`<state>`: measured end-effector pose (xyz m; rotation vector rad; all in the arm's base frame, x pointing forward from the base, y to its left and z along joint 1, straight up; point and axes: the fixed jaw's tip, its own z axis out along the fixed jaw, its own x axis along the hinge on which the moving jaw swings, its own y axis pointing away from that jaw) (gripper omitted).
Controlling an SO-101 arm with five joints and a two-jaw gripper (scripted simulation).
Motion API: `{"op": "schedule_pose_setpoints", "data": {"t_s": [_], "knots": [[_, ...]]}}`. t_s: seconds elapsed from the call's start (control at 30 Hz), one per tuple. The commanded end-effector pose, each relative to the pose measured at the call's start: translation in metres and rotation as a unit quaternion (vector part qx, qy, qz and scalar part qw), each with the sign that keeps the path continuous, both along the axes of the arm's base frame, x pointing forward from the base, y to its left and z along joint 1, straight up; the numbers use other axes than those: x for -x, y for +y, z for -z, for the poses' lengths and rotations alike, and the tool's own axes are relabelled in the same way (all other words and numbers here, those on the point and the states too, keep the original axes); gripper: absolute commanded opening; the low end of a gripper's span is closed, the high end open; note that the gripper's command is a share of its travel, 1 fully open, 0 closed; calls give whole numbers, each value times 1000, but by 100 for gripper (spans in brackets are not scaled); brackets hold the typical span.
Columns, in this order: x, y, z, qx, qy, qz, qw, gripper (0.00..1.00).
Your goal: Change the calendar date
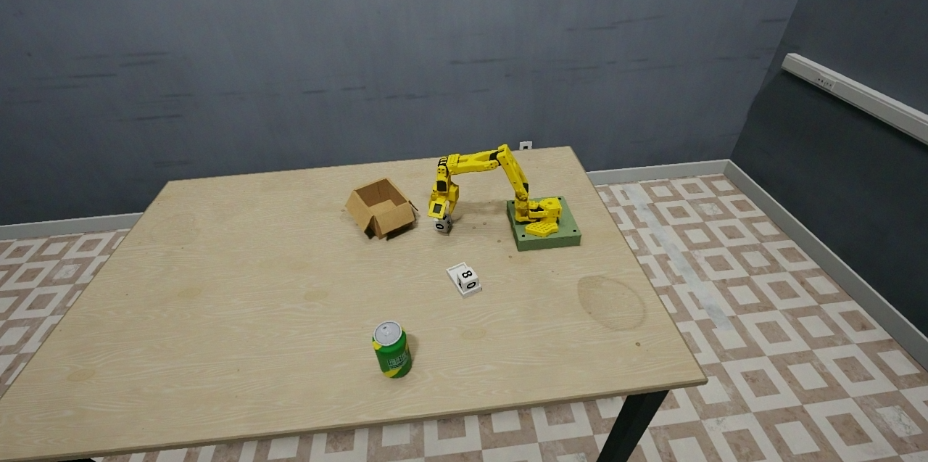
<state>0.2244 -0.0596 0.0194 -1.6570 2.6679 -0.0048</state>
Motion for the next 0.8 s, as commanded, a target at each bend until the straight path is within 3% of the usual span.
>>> {"op": "schedule_pose_setpoints", "data": {"t_s": [0.0, 0.77], "knots": [[2, -2, 5, -3, 7, 1, 1000, 35], [2, -1, 35, -3, 7, 1, 1000, 35]]}}
